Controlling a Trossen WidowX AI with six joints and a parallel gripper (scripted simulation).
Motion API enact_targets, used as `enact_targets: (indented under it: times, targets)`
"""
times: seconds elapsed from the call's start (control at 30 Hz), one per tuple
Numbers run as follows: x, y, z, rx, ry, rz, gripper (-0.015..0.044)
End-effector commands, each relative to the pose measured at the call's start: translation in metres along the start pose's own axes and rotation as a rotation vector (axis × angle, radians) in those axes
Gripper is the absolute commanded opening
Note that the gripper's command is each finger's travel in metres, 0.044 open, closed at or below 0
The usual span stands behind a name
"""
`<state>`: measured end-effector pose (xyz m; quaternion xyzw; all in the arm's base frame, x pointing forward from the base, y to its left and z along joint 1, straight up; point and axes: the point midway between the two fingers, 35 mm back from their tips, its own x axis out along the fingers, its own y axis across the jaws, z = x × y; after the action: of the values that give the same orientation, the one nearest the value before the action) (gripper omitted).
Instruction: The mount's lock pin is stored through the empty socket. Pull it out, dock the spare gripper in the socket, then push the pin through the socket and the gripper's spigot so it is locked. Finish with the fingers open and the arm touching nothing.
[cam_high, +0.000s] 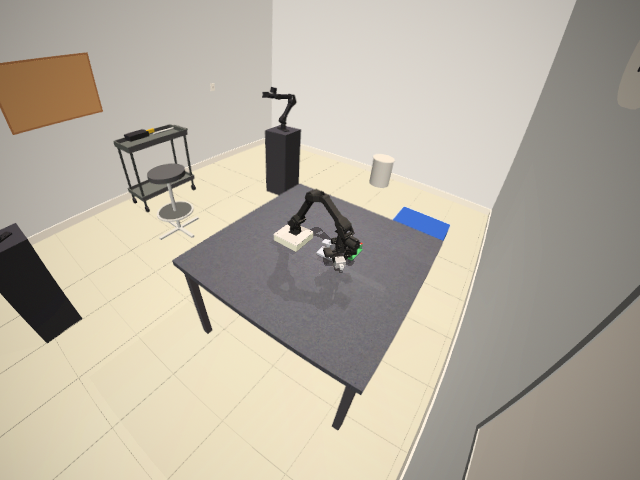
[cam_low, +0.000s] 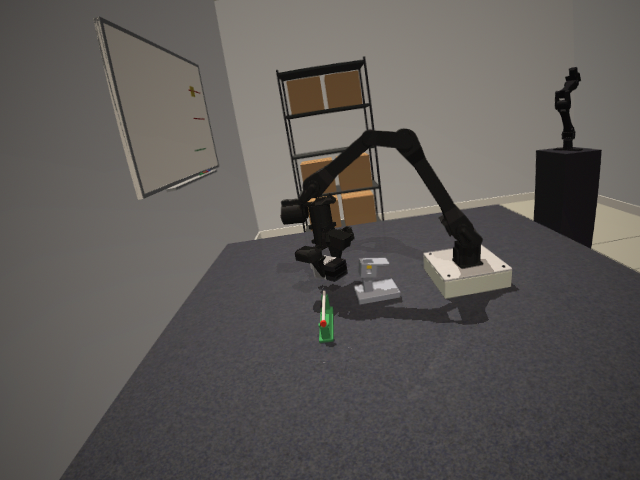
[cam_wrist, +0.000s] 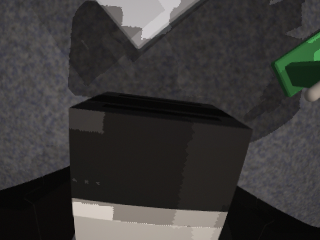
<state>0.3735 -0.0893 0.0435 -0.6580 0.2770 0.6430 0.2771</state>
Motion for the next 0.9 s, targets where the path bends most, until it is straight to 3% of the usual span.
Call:
enact_targets:
  times: [0.0,0.47,0.87]
  targets:
    - [-0.003,0.001,-0.001,-0.096,0.01,-0.003,0.0]
    - [-0.004,0.006,0.001,-0.428,0.011,-0.001,0.0]
    - [0.016,0.007,0.002,-0.473,0.01,0.0,0.0]
